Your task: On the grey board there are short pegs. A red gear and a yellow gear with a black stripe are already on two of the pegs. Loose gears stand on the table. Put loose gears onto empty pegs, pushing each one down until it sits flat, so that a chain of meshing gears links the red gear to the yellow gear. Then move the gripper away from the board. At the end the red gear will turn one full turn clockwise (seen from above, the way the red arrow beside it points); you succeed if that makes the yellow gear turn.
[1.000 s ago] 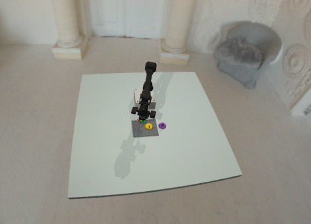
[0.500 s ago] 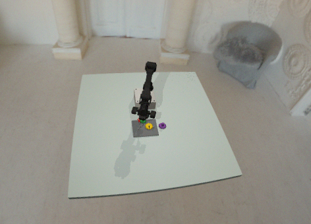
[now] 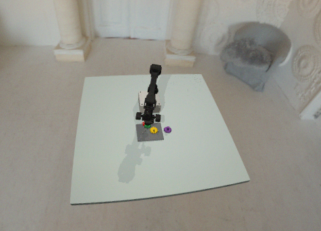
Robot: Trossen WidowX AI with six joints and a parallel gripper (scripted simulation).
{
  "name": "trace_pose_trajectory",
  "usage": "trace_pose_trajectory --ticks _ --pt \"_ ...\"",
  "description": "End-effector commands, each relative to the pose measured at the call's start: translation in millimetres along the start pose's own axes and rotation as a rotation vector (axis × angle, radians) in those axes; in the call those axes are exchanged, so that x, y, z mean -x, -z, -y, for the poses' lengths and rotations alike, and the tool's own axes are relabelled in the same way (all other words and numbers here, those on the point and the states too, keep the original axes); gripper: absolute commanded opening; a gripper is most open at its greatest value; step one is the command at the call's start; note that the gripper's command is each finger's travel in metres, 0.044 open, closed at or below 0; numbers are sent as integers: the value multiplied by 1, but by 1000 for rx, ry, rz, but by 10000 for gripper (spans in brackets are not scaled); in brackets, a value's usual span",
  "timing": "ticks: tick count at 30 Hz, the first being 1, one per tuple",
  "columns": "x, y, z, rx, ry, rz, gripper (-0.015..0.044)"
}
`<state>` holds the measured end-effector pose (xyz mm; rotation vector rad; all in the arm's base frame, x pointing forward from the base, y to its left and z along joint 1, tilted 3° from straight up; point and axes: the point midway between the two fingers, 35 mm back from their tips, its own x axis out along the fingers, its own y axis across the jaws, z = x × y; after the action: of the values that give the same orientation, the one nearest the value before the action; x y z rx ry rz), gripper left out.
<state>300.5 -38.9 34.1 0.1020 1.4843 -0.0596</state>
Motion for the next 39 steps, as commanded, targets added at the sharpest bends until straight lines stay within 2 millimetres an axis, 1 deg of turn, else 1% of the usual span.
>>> trace_pose_trajectory --ticks 1,7,20,25,32,39 --pt "-10 4 0 33 -5 -13 0" --pt "-19 4 0 -16 -4 -13 0" --pt "-39 5 -1 -267 -3 -14 0" --pt "-32 4 0 -289 -3 -14 0" --pt "-25 3 -1 -241 -3 -14 0" --pt "-23 5 -2 -76 -4 -13 0"
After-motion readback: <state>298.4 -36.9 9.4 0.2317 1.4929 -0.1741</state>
